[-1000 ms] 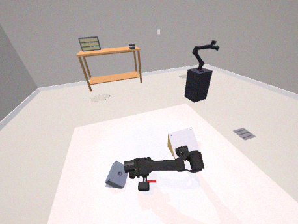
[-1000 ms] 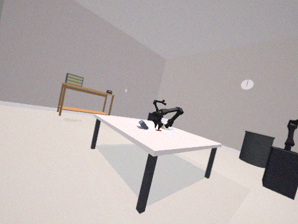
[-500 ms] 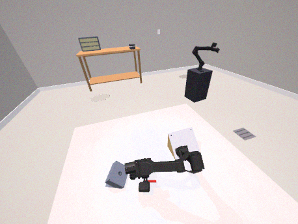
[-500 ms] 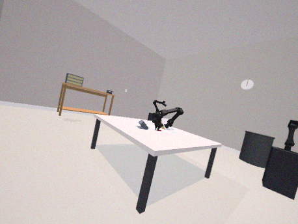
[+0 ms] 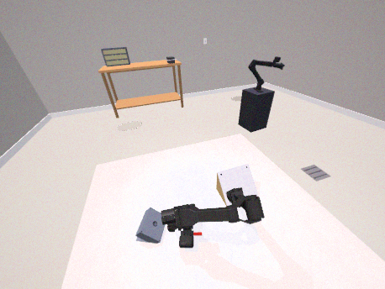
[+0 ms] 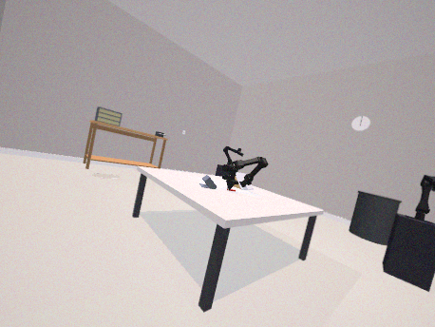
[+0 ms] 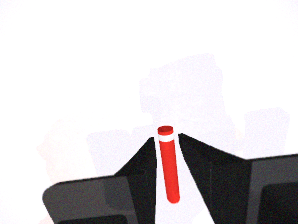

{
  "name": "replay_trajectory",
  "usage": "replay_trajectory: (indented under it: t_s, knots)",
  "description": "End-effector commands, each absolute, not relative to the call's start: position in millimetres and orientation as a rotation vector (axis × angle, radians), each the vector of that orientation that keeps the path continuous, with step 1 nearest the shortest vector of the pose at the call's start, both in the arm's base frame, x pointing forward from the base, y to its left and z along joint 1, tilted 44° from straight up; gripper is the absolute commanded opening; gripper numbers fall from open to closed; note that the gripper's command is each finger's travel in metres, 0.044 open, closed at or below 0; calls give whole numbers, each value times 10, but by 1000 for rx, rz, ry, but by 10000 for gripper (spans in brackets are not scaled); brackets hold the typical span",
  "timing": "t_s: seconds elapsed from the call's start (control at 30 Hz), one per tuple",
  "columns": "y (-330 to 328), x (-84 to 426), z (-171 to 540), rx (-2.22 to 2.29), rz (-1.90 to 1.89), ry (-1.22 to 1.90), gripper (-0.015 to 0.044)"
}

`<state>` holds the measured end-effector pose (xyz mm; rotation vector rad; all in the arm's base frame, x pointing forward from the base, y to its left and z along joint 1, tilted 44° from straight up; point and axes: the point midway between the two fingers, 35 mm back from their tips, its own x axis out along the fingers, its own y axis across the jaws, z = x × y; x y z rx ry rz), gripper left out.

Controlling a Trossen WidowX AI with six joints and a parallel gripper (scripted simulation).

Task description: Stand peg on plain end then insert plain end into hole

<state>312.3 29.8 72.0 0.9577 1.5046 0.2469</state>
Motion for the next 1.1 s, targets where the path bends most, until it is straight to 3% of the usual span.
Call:
replay_trajectory:
  t_s: [0.0,0.2,1.07]
  knots:
    - [302,3123,719,962,247,1505,90]
    - [302,3123,719,962,247,1505,50]
    - [246,3043,819,955,155,1339,49]
